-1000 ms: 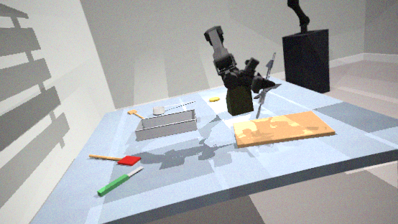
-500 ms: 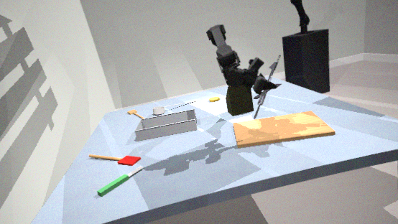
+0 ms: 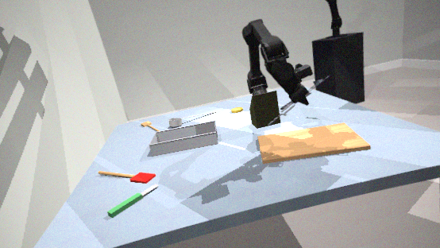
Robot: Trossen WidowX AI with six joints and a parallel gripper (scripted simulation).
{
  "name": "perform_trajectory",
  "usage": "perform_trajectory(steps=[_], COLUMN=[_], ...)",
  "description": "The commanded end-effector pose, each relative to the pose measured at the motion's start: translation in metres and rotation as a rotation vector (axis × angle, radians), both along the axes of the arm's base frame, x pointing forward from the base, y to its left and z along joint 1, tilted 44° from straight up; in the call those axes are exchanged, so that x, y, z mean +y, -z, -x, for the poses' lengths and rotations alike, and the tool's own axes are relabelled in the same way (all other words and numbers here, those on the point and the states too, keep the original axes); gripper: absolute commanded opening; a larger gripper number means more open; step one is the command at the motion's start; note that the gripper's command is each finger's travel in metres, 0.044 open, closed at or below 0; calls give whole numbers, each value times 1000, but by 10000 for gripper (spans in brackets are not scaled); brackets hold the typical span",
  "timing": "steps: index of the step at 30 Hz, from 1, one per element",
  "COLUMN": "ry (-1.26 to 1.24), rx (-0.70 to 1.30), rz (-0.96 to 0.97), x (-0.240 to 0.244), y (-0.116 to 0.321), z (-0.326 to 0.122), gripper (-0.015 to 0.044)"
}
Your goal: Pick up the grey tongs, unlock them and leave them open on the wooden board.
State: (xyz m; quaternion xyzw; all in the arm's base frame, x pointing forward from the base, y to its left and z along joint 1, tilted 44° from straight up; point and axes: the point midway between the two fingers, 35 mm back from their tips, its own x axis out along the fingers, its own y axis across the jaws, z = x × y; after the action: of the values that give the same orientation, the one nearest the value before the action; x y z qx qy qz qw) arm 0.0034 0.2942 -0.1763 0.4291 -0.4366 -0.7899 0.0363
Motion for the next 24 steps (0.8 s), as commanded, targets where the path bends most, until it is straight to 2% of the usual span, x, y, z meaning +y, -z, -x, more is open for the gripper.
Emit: perform_trajectory(steps=[1, 13, 24], ry=[-107, -375, -379], rx=[-110, -408, -413], rz=[41, 109, 110], x=[3, 11, 11], y=[1, -1, -1], z=[2, 7, 7], gripper=[-150, -150, -150])
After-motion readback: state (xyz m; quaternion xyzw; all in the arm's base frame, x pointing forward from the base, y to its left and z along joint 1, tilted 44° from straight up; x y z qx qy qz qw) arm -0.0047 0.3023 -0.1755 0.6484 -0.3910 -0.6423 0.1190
